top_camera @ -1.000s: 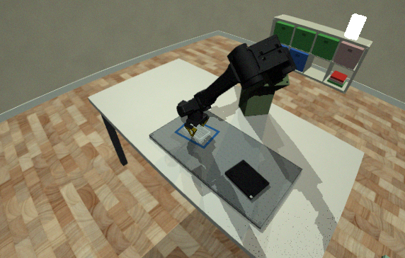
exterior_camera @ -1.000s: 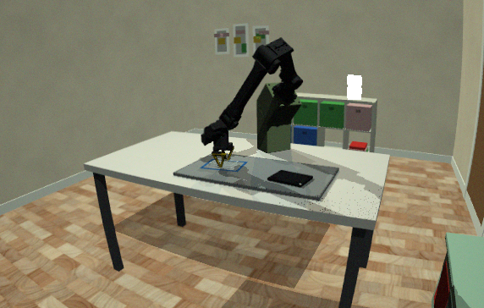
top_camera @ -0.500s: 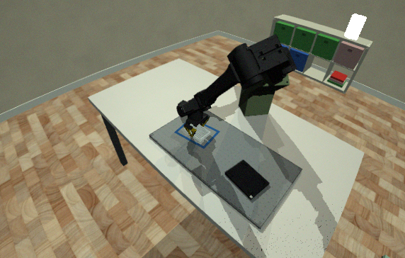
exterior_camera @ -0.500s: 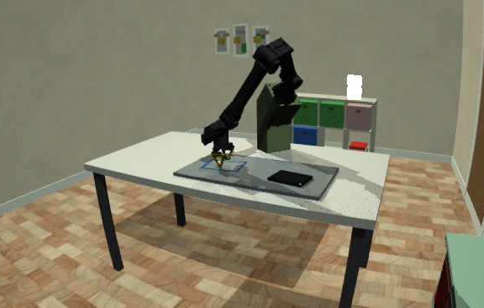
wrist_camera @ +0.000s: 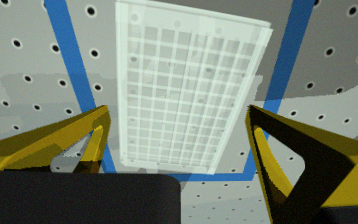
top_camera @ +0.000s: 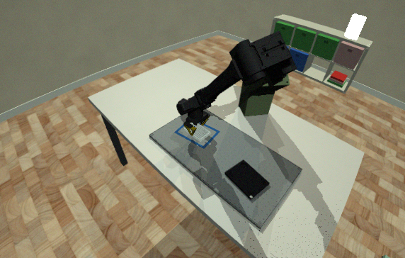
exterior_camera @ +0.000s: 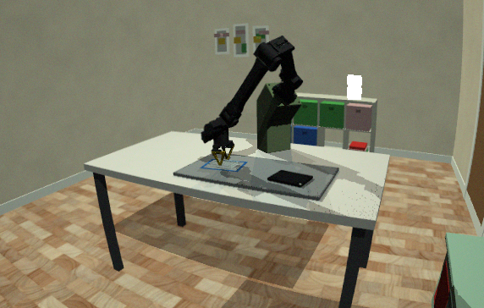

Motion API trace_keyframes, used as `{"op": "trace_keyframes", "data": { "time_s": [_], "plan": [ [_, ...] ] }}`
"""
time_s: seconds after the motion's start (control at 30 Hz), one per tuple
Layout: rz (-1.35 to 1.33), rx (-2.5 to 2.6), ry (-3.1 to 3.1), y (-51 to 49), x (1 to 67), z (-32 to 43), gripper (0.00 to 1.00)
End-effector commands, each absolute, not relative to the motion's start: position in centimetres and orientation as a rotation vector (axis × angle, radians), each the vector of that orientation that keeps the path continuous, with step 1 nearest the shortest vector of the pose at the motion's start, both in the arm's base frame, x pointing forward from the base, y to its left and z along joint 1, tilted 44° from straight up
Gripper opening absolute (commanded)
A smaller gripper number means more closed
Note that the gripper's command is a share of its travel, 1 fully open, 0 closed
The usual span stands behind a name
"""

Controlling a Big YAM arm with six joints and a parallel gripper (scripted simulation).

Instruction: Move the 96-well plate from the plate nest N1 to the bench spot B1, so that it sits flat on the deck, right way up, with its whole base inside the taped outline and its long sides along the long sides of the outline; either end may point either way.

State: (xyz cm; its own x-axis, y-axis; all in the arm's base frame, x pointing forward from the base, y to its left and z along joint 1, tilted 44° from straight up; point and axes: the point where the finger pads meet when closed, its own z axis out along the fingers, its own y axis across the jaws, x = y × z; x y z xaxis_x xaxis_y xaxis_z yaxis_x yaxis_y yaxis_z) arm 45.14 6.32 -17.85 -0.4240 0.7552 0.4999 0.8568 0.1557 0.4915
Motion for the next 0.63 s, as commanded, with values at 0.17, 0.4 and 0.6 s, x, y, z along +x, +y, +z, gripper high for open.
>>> {"op": "trace_keyframes", "data": {
  "time_s": [0.17,0.4,0.6],
  "plan": [
    [-1.121,-1.599,-2.287,4.9,44.6,-16.6,1.0],
    [-1.135,-1.62,-2.287,3.8,44.8,-15.6,1.0],
    [-1.135,-1.62,-2.287,3.8,44.8,-15.6,1.0]
  ]
}}
